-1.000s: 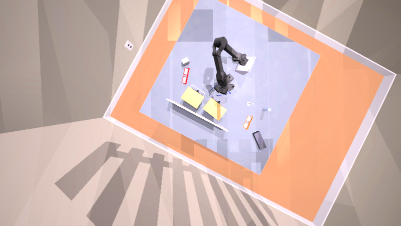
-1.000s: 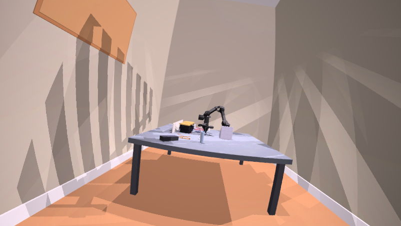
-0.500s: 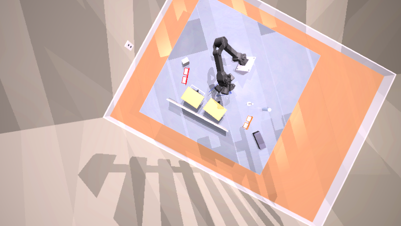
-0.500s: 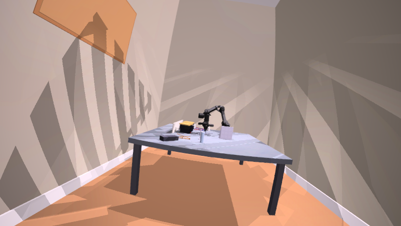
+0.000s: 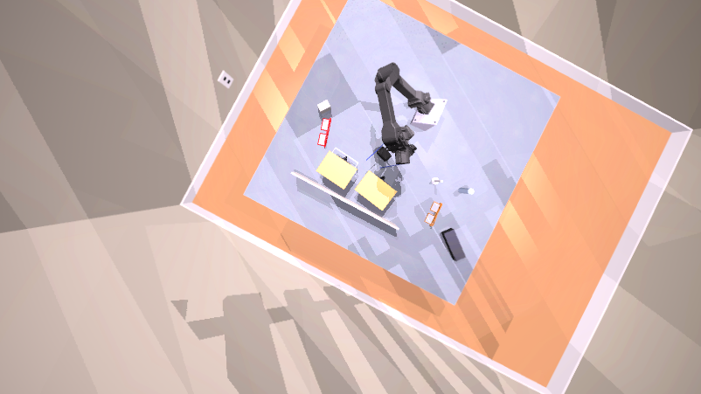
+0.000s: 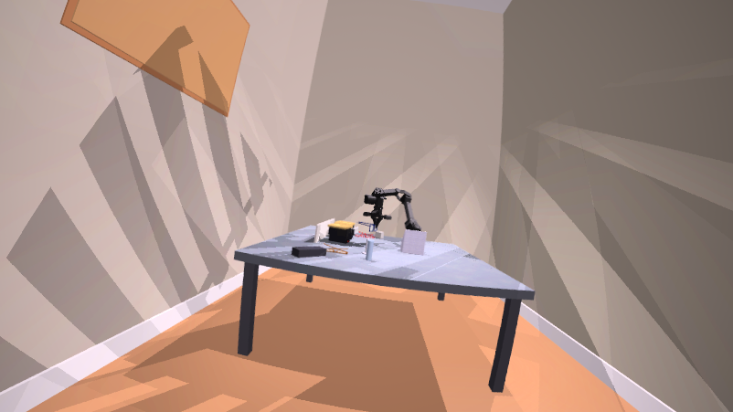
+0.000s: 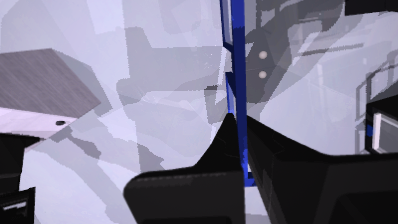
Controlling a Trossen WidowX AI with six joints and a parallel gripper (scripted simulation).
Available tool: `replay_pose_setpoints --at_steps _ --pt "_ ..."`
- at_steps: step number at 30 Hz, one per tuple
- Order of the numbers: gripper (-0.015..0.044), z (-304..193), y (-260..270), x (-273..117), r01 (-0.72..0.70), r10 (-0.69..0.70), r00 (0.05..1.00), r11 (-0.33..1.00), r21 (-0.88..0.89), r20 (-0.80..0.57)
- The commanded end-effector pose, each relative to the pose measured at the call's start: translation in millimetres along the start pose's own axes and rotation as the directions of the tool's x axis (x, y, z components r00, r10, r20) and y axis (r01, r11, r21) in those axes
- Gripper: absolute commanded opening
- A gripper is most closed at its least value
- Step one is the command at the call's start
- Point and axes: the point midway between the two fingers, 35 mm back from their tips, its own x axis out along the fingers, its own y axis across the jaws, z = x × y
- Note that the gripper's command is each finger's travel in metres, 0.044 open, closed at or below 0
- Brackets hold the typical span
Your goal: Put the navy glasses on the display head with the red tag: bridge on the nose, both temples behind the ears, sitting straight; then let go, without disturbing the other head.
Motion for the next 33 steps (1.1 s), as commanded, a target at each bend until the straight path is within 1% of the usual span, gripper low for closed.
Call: replay_pose_setpoints --at_steps 1,5,17,33 --pt "0.0000 0.7 0.4 -4.7 -0.004 0.004 1.000 1.000 0.003 -0.001" --pt "0.0000 13.5 1.1 -6.7 -0.004 0.004 1.000 1.000 0.002 0.005" --pt "0.0000 82.2 14.9 -15.5 -0.009 0.009 1.000 1.000 -0.003 0.027" --pt "0.0000 169.6 59.2 -19.1 -0.013 0.013 0.999 1.000 -0.003 0.032"
